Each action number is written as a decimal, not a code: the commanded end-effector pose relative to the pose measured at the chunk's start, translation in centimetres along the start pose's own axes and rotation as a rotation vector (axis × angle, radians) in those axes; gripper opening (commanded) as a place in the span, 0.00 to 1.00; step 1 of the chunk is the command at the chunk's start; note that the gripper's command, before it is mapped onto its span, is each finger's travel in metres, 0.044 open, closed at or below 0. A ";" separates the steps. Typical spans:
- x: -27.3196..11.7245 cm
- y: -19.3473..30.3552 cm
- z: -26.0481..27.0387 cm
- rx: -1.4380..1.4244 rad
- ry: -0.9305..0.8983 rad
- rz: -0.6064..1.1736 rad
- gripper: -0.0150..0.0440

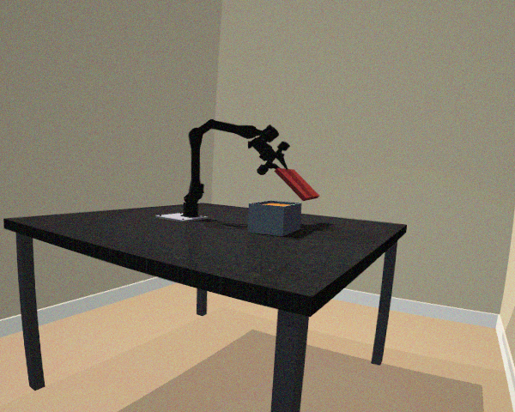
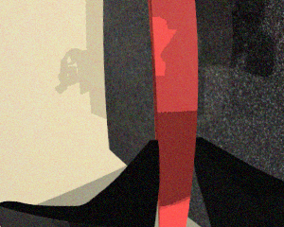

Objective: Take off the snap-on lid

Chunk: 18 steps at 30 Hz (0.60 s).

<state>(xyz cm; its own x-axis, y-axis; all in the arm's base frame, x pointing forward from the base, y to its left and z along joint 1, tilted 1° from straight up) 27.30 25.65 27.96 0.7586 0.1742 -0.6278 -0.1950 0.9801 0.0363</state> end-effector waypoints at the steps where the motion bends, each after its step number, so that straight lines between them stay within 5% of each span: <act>1: -0.3 0.8 0.4 0.013 -0.015 0.000 0.25; 18: -0.7 4.1 0.0 0.015 -0.014 0.002 0.25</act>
<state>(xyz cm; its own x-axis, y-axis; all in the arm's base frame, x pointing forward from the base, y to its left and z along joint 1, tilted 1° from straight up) 26.15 29.02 28.03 0.7579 0.1759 -0.6282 -0.1951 0.9800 0.0389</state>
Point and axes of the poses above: the point midway between the two fingers, 35 mm back from their tips, its own x axis out along the fingers, its own z axis across the jaws, y = z × x, the point moved 3 cm from there along -x, back along the fingers, and after that the axes turned 2 degrees about x, right-handed, at the moved point
